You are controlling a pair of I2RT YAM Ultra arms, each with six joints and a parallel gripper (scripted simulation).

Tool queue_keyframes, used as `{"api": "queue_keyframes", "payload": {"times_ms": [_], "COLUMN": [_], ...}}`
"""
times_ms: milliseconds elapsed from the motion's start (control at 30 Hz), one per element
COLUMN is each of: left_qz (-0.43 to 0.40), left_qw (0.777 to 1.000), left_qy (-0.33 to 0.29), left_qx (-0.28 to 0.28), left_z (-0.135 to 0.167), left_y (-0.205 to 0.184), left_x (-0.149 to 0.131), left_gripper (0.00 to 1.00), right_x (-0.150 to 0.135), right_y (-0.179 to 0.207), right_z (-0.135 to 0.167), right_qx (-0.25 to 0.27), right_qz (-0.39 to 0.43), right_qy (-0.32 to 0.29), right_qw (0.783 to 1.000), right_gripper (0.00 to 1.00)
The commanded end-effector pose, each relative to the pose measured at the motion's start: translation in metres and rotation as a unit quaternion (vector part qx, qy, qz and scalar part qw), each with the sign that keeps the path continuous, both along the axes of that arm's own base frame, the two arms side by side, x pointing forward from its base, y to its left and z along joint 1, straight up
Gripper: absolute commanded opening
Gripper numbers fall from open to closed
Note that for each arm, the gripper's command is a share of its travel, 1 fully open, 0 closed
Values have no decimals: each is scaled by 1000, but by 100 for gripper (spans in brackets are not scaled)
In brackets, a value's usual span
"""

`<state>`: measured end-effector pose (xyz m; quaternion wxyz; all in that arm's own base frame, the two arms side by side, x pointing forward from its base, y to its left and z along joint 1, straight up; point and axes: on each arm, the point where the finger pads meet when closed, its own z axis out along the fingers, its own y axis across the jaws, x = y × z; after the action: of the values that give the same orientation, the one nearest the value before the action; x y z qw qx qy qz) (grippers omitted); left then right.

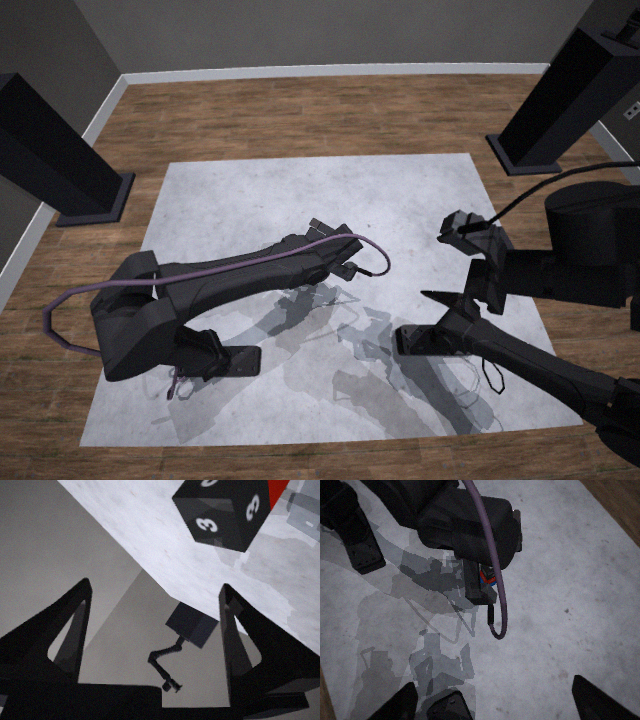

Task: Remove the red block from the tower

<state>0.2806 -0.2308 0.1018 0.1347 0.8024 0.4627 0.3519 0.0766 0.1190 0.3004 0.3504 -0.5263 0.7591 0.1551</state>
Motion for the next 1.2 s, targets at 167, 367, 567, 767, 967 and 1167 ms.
{"api": "queue_keyframes", "payload": {"times_ms": [167, 367, 567, 767, 967, 1167], "left_qz": [-162, -252, -311, -363, -415, -410], "left_qw": [982, 954, 924, 895, 858, 862], "left_qy": [25, 42, 52, 64, 75, 68], "left_qx": [91, 158, 217, 253, 294, 290], "left_z": [-20, -38, -58, -72, -88, -82], "left_y": [-22, -31, -33, -35, -34, -37], "left_x": [-12, -28, -48, -63, -79, -75], "left_gripper": [100, 100, 100, 100, 100, 100], "right_x": [-12, -10, -15, -23, -35, -36], "right_y": [-32, -56, -65, -65, -61, -61], "right_z": [-24, -36, -46, -52, -58, -58], "right_qx": [3, 18, 30, 37, 45, 45], "right_qz": [-70, -150, -162, -112, -21, -18], "right_qy": [16, 14, 11, 12, 14, 14], "right_qw": [997, 988, 986, 993, 999, 999], "right_gripper": [100, 100, 100, 100, 100, 100]}}
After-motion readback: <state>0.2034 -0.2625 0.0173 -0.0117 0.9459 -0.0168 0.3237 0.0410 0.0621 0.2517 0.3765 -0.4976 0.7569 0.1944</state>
